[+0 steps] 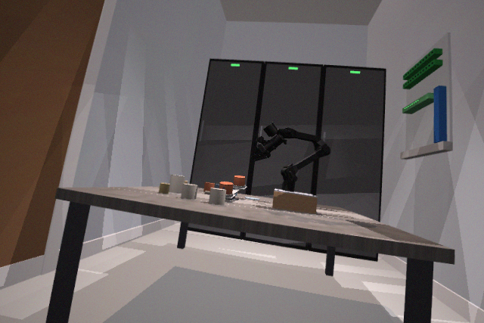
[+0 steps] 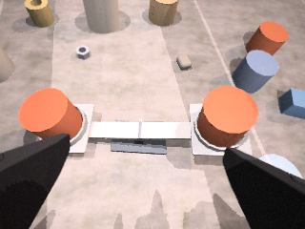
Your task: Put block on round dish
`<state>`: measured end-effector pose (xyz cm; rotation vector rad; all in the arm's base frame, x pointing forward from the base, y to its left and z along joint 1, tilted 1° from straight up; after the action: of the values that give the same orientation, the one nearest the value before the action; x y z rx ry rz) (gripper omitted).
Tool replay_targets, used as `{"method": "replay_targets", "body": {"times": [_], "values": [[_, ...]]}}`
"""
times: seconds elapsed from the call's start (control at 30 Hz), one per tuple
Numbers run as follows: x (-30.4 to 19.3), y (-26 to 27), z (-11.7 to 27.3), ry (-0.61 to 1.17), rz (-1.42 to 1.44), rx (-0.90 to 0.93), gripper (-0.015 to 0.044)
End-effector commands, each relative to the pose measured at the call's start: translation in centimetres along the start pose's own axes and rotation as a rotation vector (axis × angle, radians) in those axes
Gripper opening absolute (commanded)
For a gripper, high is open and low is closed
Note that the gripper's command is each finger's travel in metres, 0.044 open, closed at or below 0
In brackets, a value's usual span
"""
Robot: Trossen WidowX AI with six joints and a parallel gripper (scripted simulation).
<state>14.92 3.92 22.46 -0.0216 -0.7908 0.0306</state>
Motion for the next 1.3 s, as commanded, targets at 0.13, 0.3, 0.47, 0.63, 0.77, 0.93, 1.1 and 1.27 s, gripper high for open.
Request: {"method": "replay_targets", "body": {"times": [0.13,0.3,0.47,0.63,0.77,0.93,1.1,1.27], "values": [[0.7,0.7,-0.5,0.066,0.121,0.018,0.0440],[2.1,1.7,-1.3,0.133,0.274,0.046,0.0440],[3.4,2.9,-2.4,0.199,0.428,0.084,0.0440],[4.6,4.1,-3.7,0.262,0.580,0.130,0.0440],[5.5,5.2,-4.9,0.310,0.699,0.173,0.0440],[6.3,6.5,-6.7,0.366,0.845,0.235,0.0440],[6.9,8.0,-8.7,0.416,0.989,0.308,0.0440],[7.1,9.5,-10.9,0.461,1.129,0.390,0.0440]]}}
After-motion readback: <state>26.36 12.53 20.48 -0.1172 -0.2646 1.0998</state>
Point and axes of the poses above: the point midway between the two fingers, 35 mm back from their tips, its own z axis back along the fingers, its own y axis across the jaws, x = y × z, the point moved 7 cm from there along z, back along the fingers, and after that the axes turned 4 degrees about z, right-handed, at the moved point
